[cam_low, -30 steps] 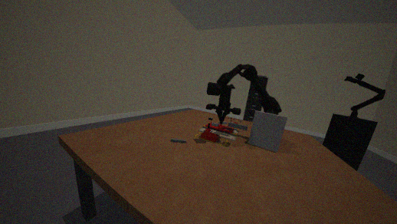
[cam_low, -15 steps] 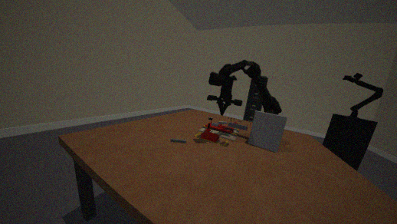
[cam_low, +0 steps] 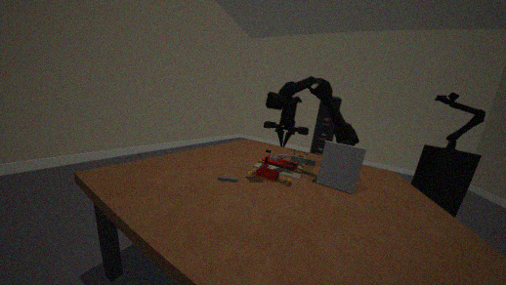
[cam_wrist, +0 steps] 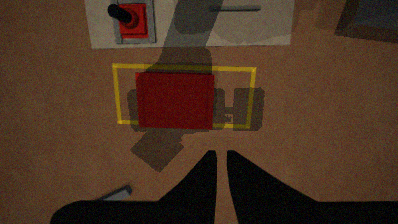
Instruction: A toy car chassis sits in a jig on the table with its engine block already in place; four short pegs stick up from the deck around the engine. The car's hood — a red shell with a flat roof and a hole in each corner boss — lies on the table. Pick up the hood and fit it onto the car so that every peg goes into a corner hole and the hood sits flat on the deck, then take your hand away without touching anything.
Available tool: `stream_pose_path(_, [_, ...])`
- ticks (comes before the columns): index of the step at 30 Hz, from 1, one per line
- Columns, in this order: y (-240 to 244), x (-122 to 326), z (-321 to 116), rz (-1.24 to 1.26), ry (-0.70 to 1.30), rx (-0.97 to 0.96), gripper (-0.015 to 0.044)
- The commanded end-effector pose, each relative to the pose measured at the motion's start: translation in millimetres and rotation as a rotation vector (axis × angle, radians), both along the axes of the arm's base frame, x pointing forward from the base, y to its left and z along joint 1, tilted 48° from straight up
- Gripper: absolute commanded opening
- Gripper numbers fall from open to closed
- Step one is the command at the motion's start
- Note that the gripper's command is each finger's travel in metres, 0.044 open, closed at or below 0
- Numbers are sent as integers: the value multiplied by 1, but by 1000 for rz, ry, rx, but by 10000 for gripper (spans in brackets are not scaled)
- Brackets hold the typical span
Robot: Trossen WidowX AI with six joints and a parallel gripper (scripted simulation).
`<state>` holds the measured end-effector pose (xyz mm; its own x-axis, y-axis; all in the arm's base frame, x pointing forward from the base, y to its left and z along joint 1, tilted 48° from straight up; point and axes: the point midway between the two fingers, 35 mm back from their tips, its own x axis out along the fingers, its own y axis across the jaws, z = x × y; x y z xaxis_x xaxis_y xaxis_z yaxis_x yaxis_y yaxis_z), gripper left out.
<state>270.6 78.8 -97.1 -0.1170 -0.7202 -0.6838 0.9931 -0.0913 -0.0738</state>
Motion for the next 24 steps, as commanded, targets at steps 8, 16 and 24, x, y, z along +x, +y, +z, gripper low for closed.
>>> stream_pose_path(8, [-23, 17, -22, 419, 442, 74, 289])
stream_pose_path(16, [-45, 29, -39, 790, 836, 138, 440])
stream_pose_path(24, [-62, 40, -50, 1039, 1105, 181, 440])
